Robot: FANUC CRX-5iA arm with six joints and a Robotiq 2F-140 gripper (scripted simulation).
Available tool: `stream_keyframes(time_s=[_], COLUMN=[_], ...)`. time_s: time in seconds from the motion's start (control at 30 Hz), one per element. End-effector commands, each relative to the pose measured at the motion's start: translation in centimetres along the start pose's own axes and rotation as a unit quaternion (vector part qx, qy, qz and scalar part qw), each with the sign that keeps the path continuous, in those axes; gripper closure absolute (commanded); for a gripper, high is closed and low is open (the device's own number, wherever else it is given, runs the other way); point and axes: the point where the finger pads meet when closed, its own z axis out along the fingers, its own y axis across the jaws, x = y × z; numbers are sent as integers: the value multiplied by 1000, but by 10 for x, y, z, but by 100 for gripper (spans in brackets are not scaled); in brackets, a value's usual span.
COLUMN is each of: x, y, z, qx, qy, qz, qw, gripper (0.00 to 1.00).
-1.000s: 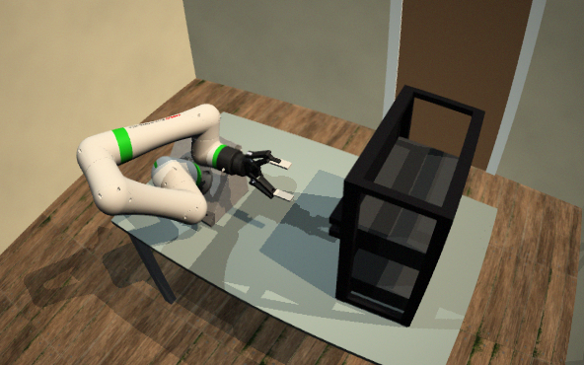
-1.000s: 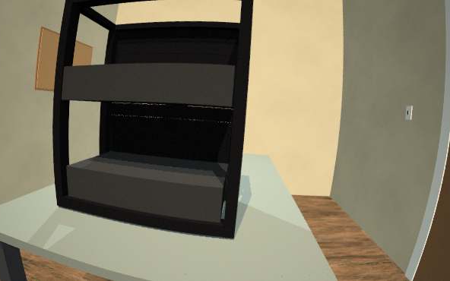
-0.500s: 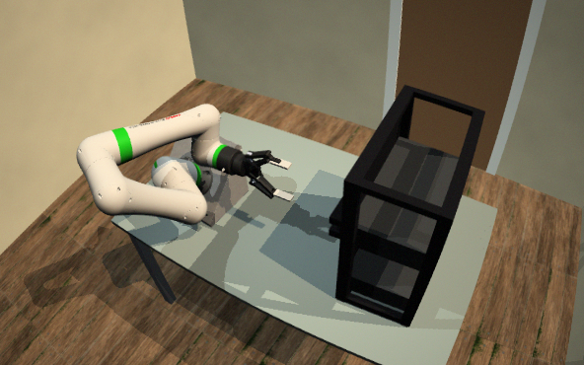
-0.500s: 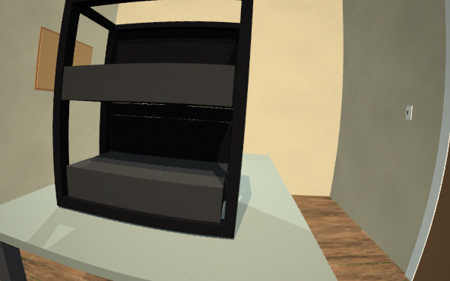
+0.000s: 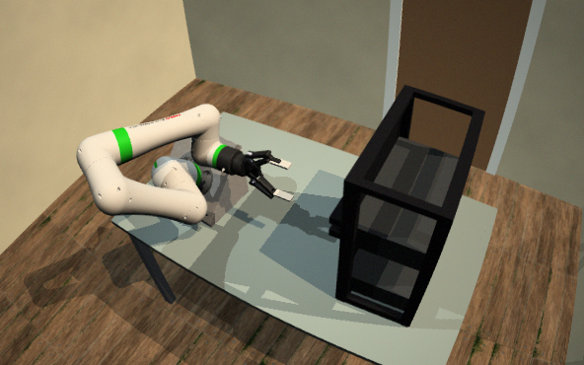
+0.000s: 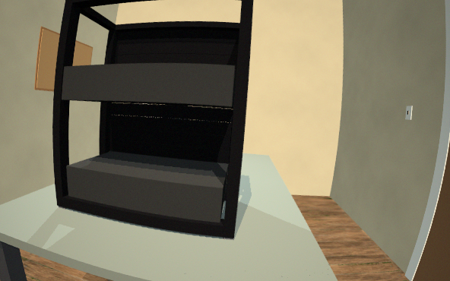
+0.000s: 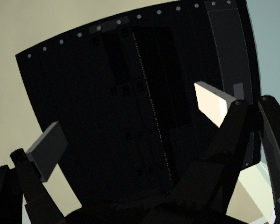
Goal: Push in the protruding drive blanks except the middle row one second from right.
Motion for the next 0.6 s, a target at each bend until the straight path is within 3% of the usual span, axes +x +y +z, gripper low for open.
stream_keyframes(time_s=[0.0,0.3,0.57], x=[0,-2,-8], y=[0,-1,-5], z=[0,4,21], qx=[0,0,-1], qy=[0,0,1], qz=[0,0,0], qw=[1000,1000,1000], gripper=[0,0,0])
